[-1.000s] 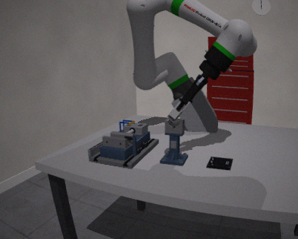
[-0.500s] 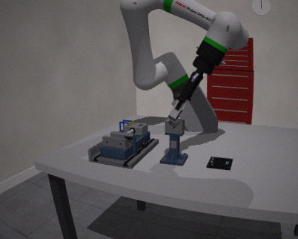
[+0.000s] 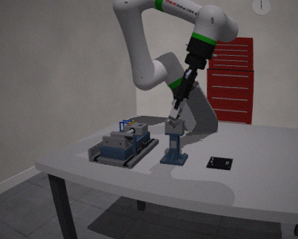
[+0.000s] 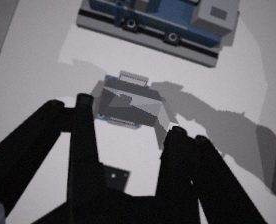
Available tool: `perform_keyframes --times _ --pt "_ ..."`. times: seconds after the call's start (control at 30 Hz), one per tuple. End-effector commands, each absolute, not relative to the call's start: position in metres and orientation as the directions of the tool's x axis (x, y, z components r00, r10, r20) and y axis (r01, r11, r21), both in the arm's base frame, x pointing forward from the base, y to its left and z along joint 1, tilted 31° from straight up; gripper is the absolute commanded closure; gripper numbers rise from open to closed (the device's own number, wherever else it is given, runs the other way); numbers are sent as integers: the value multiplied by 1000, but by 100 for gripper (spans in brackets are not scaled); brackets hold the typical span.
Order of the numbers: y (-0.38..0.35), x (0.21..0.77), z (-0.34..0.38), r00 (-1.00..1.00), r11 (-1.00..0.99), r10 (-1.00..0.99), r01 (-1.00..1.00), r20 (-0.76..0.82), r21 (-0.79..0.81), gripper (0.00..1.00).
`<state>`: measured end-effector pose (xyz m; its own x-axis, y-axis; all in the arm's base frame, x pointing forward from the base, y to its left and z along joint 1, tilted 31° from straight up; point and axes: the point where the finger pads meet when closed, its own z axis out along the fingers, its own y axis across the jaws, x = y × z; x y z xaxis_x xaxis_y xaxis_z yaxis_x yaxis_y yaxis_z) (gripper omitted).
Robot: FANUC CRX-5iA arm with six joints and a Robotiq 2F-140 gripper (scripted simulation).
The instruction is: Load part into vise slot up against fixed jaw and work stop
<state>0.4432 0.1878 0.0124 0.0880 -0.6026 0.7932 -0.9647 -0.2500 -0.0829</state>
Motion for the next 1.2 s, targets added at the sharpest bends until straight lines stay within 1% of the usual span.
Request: perform_keyframes --times 0.0,0.6,1.17 --pt "187 443 13 97 -251 -630 -965 770 -83 100" --pt "184 444 16 139 -250 -750 -965 646 -83 100" --pt "182 444 18 164 -251 -816 -965 554 -83 100"
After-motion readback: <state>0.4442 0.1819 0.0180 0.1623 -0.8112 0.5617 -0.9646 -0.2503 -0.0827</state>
